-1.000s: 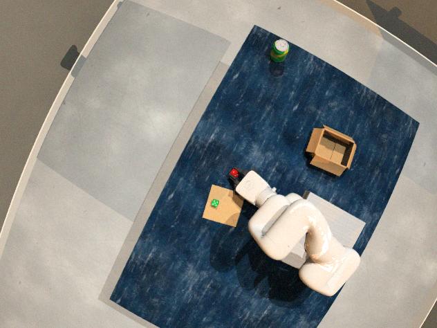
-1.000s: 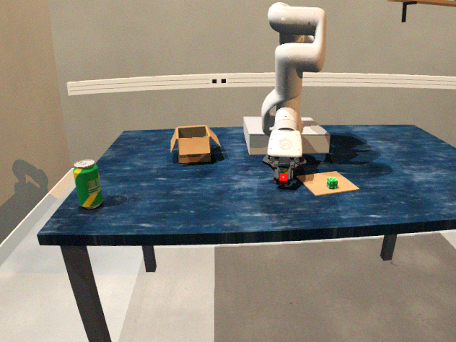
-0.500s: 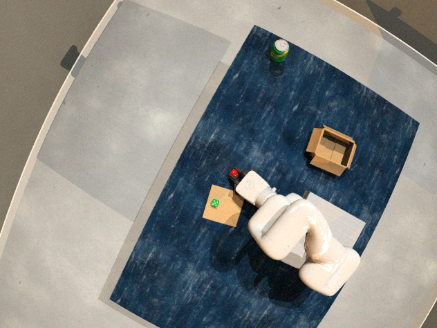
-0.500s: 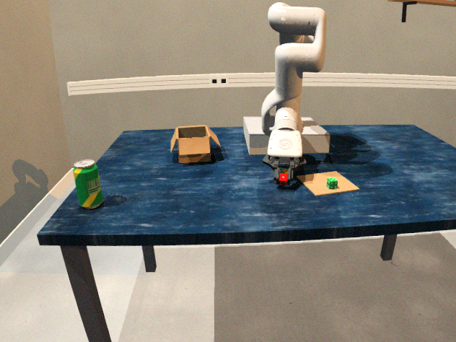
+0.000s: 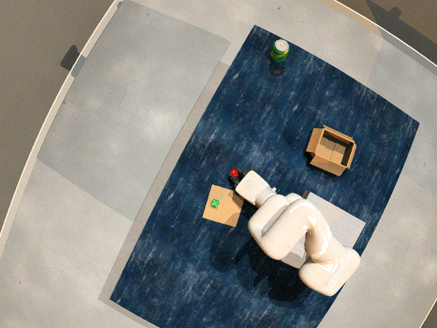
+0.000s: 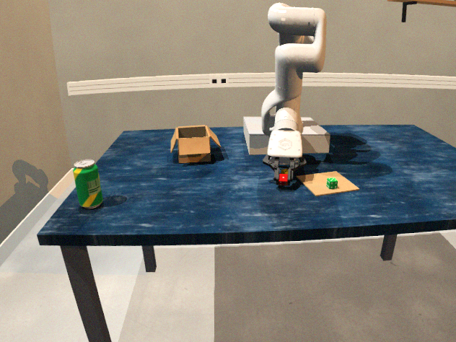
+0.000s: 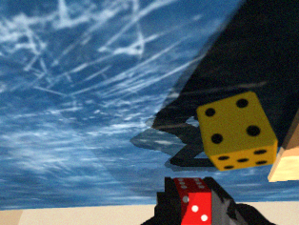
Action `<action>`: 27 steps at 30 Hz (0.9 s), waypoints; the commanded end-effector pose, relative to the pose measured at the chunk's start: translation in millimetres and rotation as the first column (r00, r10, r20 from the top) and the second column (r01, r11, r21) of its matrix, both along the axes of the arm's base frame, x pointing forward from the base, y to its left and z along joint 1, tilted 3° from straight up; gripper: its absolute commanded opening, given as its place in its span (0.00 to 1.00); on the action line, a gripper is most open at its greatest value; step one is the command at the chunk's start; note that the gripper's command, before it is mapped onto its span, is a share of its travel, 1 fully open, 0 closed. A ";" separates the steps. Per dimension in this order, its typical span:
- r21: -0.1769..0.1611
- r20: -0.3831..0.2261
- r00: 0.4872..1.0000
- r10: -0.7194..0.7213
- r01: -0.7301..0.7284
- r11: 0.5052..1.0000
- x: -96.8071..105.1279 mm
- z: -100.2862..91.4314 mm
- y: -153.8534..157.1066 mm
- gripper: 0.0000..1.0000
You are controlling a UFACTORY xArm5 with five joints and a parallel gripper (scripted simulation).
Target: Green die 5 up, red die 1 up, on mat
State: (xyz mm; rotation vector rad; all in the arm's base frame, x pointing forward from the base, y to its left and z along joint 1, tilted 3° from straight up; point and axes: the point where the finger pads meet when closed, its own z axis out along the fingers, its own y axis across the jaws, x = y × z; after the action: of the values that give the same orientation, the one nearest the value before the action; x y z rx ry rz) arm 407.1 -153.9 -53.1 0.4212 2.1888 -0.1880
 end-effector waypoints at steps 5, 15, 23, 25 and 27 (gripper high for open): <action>-0.001 0.002 1.000 0.000 0.000 1.000 0.3 -2.7 -0.1 0.21; -0.001 0.002 1.000 0.000 0.000 1.000 0.2 -7.1 0.1 0.21; -0.001 0.002 1.000 0.000 0.000 1.000 0.2 -7.2 0.1 0.21; -0.001 0.002 1.000 0.000 0.000 1.000 0.2 -7.2 0.1 0.21; -0.001 0.002 1.000 0.000 0.000 1.000 0.2 -7.2 0.1 0.21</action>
State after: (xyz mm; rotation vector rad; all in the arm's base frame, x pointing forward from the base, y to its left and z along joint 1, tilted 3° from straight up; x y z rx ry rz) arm 406.9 -153.6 -60.9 0.4211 2.1888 -0.1877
